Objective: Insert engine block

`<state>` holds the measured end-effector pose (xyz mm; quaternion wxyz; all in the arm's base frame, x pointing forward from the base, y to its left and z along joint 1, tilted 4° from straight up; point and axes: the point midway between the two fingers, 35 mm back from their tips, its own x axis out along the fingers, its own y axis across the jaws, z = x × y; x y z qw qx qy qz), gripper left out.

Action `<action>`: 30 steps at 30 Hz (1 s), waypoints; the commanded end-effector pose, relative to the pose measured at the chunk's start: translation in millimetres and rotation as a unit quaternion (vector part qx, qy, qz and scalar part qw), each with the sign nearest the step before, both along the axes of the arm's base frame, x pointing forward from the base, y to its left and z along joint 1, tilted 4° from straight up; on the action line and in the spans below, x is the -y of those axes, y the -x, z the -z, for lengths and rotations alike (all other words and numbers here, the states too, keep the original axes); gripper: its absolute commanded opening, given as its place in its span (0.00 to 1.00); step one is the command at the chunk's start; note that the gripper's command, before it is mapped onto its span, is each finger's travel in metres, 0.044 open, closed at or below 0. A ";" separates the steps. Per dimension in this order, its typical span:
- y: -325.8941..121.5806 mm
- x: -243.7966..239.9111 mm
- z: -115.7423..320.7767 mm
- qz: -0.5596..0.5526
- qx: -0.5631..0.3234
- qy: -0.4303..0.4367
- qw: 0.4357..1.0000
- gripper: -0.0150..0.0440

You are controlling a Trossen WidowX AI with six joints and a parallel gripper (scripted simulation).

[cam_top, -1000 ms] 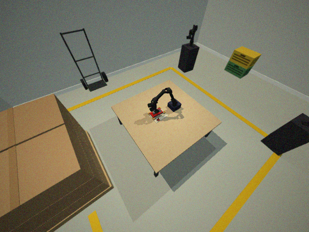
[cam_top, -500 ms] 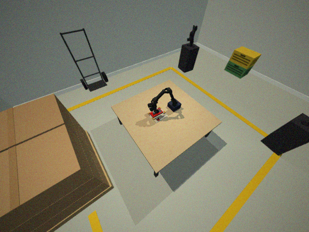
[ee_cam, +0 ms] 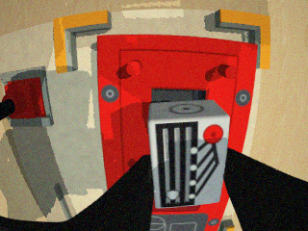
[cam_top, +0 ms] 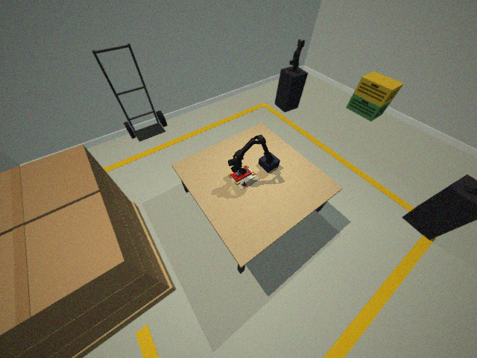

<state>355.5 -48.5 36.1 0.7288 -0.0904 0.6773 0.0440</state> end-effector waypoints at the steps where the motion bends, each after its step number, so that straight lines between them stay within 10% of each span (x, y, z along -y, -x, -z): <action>1: 0.0 -0.5 -0.4 0.036 0.003 -0.005 0.999 0.52; 12: 0.1 -0.8 -0.4 0.128 0.008 -0.012 0.992 0.52; 30: 0.1 -0.6 -0.4 -0.018 0.000 0.000 1.000 0.52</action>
